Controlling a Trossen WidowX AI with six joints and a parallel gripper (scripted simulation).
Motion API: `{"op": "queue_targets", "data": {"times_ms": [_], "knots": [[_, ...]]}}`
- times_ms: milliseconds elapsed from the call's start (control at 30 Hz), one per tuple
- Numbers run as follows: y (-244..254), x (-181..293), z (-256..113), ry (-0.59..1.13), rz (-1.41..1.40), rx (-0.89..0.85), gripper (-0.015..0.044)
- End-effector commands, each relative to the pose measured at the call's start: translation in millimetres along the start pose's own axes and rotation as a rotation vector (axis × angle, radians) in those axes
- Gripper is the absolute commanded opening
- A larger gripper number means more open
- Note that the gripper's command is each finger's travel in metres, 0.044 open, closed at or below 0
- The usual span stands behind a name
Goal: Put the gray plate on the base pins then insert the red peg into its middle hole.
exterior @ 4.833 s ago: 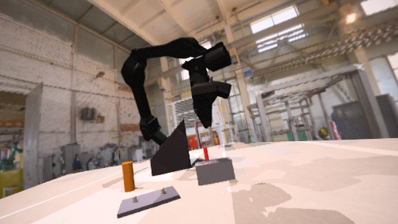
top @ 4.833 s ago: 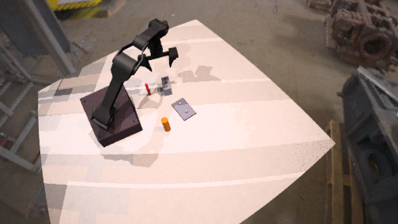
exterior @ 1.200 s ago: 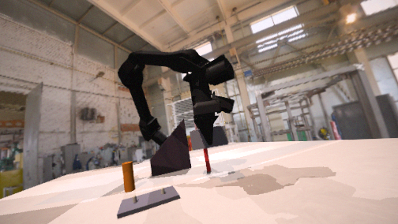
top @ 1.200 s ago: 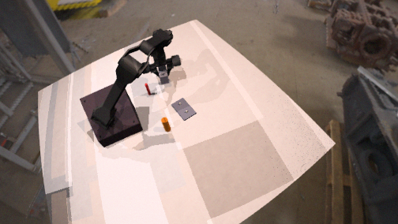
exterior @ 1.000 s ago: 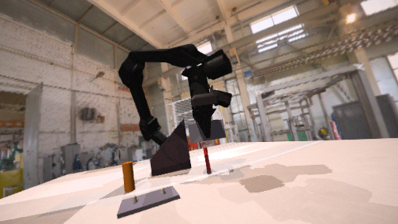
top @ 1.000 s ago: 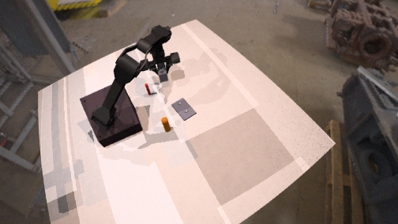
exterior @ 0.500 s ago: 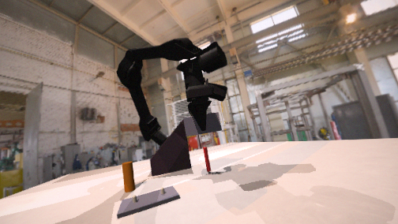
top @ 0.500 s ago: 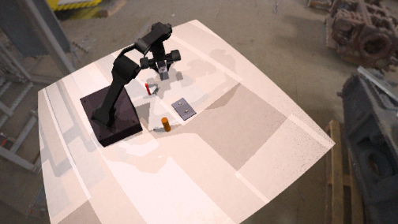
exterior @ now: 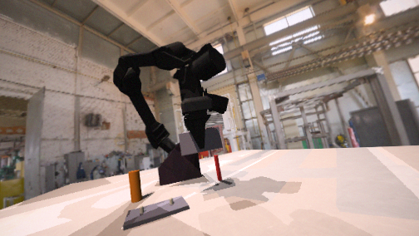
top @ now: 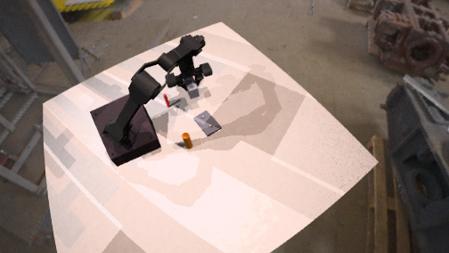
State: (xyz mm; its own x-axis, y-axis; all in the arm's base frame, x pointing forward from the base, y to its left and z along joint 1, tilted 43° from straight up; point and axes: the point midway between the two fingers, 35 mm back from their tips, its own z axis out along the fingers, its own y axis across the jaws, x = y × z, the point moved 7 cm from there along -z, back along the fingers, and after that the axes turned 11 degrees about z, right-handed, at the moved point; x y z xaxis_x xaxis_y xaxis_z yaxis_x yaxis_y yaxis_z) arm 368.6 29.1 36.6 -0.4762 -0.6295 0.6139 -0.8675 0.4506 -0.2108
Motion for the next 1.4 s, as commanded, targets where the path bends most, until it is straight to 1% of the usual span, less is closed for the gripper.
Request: {"op": "queue_targets", "data": {"times_ms": [0,1167,1367], "knots": [[-5.7,10.5,3.7,-0.002,-0.028,0.006,0.0],[-39.6,103.8,50.8,0.028,-0.252,0.01,0.0],[-40.1,107.9,52.8,0.031,-0.261,0.009,0.0]]}}
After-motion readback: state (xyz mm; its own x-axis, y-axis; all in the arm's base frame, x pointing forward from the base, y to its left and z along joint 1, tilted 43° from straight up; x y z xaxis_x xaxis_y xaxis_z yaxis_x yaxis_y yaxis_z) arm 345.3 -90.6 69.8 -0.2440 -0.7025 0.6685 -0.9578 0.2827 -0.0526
